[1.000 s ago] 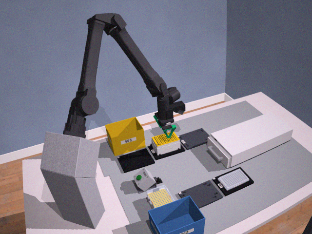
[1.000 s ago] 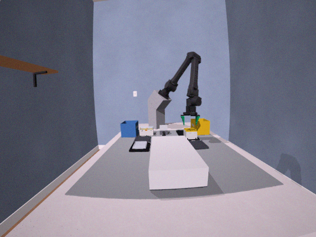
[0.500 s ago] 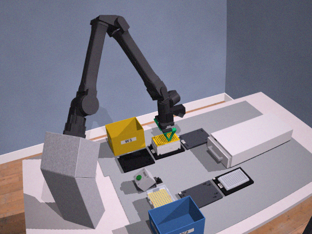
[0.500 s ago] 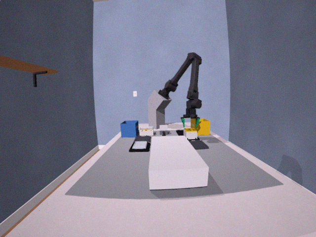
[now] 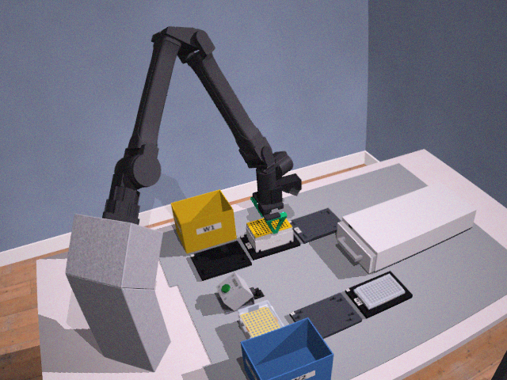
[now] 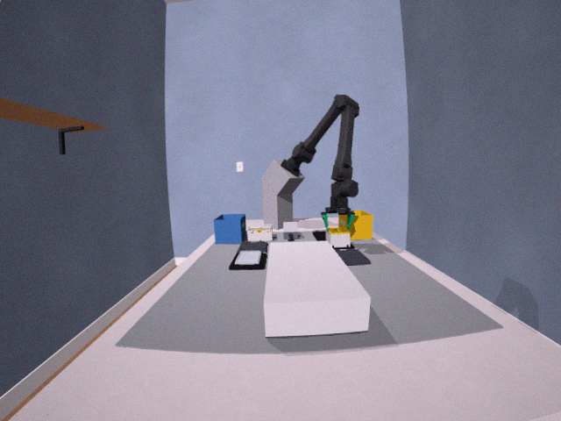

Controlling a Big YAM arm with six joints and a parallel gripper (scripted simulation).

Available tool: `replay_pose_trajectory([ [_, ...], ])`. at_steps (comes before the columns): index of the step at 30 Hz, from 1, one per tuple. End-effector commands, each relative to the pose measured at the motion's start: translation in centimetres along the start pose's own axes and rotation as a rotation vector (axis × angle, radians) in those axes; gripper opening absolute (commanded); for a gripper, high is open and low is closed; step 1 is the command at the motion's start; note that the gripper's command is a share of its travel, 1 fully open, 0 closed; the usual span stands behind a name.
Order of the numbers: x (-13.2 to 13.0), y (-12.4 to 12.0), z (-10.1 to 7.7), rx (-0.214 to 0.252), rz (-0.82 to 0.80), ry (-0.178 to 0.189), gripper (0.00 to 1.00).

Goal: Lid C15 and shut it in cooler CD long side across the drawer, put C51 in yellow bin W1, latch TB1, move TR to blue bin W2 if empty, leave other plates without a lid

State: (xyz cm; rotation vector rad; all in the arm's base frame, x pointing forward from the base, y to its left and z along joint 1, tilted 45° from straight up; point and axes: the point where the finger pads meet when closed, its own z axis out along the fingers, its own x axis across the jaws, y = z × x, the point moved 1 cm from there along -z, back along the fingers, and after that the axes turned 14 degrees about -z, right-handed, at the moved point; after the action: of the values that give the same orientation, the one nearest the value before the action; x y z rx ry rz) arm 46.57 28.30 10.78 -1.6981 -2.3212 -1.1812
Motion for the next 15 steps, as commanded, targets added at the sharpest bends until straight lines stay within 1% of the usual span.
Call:
replay_pose_trajectory([
  [1, 0.7, 0.9, 0.9, -0.017, -0.008, 0.01, 1.0],
  [11, 0.7, 0.8, 2.1, -0.016, -0.008, 0.01, 1.0],
  [15, 0.6, 0.6, 2.1, -0.012, -0.01, 0.009, 1.0],
])
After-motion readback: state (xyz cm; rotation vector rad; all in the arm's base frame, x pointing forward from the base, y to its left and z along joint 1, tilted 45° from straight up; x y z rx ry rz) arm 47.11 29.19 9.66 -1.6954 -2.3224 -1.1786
